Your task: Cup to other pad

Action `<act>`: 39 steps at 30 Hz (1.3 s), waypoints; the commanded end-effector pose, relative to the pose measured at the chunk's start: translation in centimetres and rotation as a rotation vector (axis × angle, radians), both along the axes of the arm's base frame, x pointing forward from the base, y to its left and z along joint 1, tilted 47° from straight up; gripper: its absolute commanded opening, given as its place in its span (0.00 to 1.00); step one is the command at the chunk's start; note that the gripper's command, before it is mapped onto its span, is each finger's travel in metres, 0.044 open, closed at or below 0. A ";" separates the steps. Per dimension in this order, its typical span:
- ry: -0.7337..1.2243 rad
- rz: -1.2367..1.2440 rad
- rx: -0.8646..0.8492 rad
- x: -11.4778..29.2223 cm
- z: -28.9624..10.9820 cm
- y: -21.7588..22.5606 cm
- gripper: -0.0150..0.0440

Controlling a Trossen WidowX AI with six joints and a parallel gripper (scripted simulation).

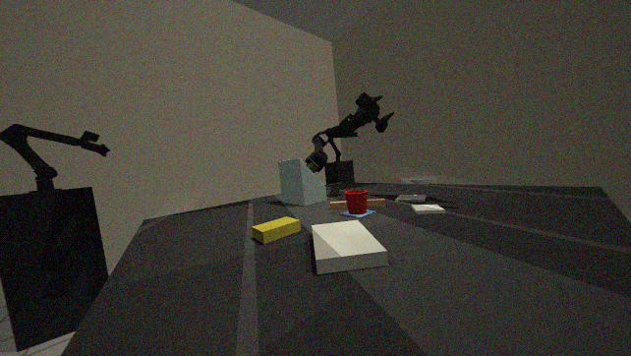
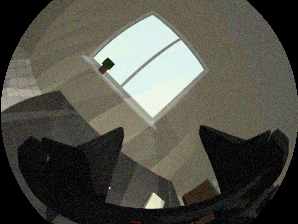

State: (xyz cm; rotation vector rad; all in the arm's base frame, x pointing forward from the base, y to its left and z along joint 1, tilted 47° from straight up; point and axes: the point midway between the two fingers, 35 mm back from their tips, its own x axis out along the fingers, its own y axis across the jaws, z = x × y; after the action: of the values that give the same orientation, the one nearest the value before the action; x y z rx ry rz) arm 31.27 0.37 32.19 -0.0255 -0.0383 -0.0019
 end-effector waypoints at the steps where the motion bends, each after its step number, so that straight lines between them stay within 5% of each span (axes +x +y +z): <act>1: 0.006 -0.001 -0.001 0.1 -0.1 -0.1 0.89; 10: 0.445 0.043 0.205 4.7 -9.7 -1.1 0.50; 18: 0.984 -0.005 0.652 6.0 -20.8 -0.6 0.50; 27: 1.570 -0.308 1.226 2.9 -31.0 0.5 0.50; 33: 1.890 -0.602 1.620 0.4 -35.0 1.4 0.50; 39: 1.921 -0.639 1.663 0.1 -35.3 1.4 0.50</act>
State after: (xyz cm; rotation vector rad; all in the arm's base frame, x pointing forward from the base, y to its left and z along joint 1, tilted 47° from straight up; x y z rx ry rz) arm 30.88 1.79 -3.39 1.5912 1.8948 -0.6305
